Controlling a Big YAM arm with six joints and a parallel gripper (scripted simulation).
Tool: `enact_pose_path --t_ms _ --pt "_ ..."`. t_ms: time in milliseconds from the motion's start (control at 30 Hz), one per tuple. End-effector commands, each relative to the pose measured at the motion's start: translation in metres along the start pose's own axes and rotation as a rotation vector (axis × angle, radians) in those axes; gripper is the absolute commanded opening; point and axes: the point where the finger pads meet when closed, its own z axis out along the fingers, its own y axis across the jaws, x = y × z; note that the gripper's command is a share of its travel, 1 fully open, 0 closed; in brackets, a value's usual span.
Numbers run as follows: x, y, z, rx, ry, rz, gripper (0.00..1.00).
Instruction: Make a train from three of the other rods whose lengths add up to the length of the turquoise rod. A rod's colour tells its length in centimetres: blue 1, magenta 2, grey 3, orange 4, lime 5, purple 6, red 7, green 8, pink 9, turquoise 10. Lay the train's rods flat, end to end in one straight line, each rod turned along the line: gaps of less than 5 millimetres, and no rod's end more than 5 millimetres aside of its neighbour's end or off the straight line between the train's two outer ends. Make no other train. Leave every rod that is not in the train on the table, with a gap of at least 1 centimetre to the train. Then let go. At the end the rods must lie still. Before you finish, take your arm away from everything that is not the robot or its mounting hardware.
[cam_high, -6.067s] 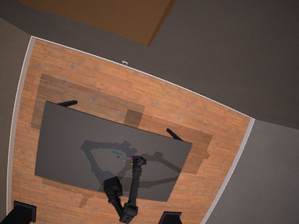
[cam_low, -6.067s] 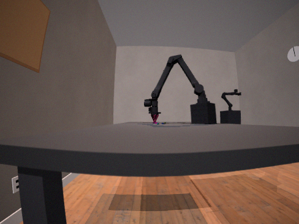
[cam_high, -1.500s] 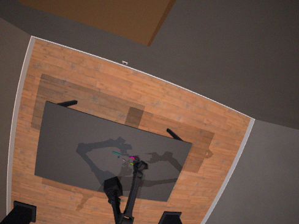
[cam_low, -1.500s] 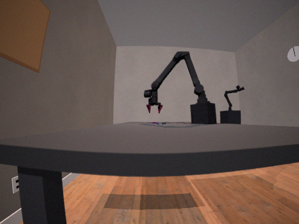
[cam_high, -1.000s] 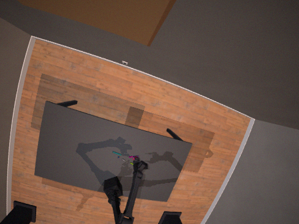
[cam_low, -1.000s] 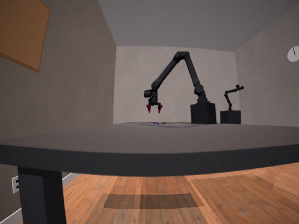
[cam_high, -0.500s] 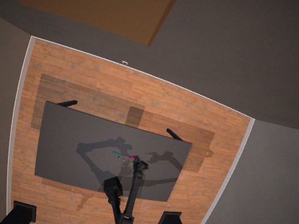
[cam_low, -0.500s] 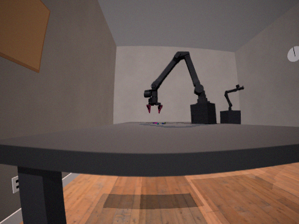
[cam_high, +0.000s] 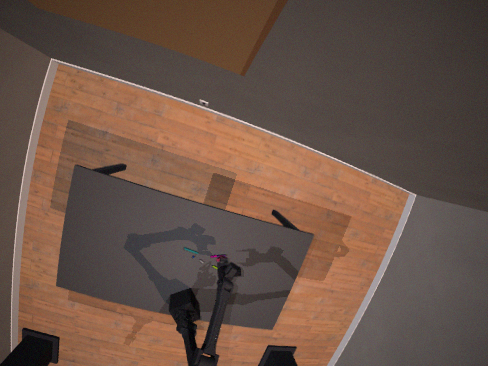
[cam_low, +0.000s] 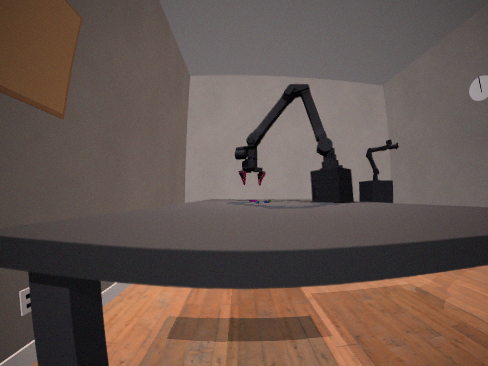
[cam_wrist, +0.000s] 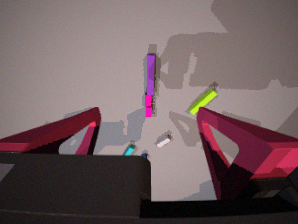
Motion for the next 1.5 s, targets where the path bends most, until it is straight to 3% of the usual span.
enact_pose_path --t_ms 0,67,1467 --pt "-0.007 0.007 0.003 -0.008 -0.009 -0.096 1.00" --pt "-0.020 0.014 0.000 -0.026 -0.028 -0.193 1.00" --pt "-0.032 0.015 0.012 -0.016 -0.036 -0.986 1.00"
